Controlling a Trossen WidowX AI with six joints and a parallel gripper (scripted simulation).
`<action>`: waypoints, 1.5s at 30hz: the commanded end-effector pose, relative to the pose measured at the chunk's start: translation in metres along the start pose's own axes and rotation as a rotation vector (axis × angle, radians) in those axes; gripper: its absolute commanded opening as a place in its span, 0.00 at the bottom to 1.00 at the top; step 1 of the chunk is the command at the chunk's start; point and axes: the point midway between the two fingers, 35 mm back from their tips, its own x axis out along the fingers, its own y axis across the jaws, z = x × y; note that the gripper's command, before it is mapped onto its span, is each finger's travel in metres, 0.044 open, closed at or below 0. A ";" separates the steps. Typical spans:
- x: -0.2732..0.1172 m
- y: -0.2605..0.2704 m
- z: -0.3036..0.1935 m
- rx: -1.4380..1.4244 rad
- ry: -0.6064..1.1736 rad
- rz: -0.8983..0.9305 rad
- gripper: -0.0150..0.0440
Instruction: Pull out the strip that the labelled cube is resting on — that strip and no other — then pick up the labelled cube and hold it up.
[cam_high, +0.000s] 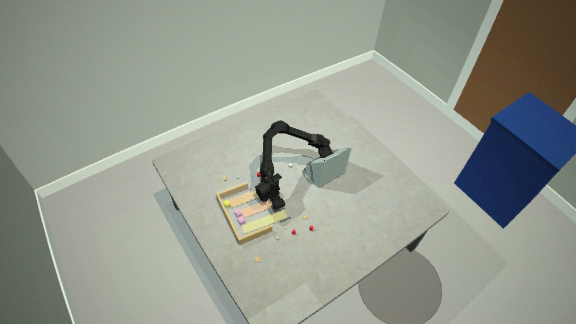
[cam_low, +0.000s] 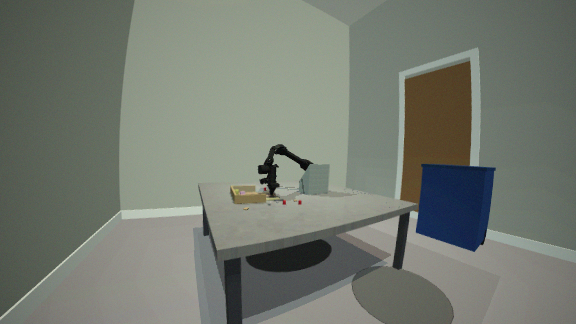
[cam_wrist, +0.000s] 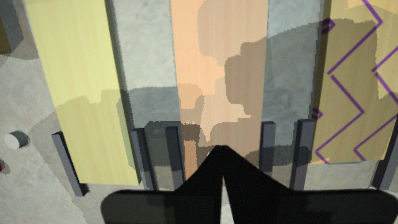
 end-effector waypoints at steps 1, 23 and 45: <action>0.001 0.000 0.000 -0.003 -0.002 -0.002 0.25; 0.003 0.001 0.001 -0.003 -0.002 -0.002 0.25; 0.005 0.002 0.001 -0.003 -0.002 -0.002 0.25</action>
